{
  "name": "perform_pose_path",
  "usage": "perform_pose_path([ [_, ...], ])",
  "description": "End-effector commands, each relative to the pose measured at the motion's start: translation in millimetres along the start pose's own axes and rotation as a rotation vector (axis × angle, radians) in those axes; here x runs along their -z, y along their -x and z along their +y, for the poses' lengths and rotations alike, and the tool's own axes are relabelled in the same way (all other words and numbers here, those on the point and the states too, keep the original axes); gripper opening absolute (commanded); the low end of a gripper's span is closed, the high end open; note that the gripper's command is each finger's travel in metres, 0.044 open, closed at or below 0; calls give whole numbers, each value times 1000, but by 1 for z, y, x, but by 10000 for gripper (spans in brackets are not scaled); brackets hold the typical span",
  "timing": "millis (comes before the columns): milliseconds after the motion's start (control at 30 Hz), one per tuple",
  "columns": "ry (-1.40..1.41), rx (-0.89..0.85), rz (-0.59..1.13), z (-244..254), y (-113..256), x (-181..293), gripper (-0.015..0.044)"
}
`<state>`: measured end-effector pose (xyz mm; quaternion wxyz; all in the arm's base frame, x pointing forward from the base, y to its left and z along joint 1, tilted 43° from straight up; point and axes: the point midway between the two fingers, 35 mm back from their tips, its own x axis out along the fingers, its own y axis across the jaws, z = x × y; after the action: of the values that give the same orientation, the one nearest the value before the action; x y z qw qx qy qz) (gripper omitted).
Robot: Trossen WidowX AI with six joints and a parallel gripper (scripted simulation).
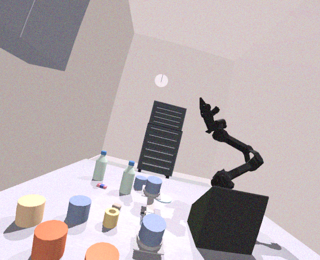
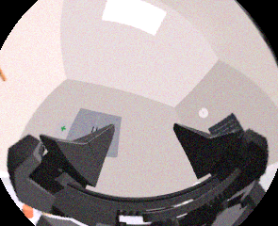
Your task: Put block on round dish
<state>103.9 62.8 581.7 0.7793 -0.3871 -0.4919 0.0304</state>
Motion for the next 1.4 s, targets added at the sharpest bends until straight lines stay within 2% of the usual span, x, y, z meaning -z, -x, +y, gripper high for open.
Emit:
perform_pose_path([
  [0,-89,-30,39,13,-3,17,440],
  [533,-466,-145,229,75,-6,70,440],
  [967,-770,-232,536,153,5,123,440],
  [1367,-966,-320,879,238,41,154,440],
])
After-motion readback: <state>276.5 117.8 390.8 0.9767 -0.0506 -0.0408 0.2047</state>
